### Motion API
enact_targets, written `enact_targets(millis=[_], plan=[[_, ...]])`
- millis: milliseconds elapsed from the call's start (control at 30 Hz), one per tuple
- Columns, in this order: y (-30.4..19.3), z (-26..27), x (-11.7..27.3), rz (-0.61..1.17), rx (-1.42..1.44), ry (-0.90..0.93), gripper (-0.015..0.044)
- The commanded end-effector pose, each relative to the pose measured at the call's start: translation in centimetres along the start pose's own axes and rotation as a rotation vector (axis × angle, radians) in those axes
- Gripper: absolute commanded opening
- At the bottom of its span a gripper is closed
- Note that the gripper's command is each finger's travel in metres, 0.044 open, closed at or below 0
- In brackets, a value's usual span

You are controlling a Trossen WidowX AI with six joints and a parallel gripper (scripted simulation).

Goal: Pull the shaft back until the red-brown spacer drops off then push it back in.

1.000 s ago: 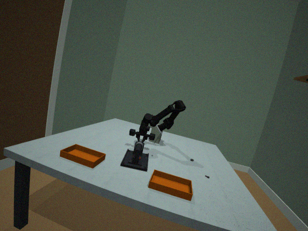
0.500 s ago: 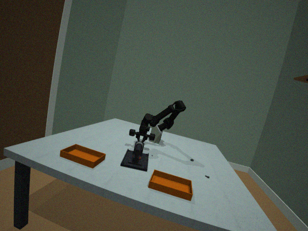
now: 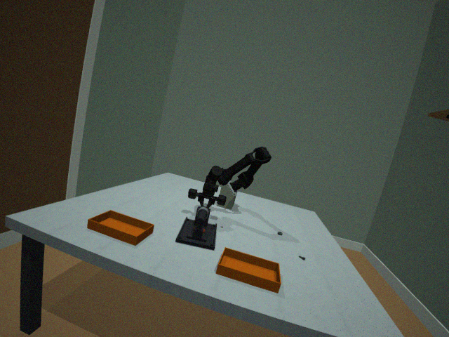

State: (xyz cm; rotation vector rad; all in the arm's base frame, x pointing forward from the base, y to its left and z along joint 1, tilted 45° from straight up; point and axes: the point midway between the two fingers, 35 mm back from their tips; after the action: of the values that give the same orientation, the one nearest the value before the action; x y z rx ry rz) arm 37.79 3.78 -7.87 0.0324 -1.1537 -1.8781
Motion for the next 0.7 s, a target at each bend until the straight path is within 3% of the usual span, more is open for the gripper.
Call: enact_targets(millis=[0,667], plan=[[0.38,-0.15,-0.18,-0.005,0.002,-0.002,0.0],[0.79,-0.22,-0.58,-0.005,0.003,-0.002,0.0]])
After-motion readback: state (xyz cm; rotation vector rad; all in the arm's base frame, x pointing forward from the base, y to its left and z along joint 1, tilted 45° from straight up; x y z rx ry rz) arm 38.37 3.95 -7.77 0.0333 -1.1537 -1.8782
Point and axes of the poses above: the point midway between the two fingers, 35 mm back from their tips, its own x axis back along the fingers, its own z axis across the jaws, y = z × x, and after that the axes turned 11 degrees about x, right-handed
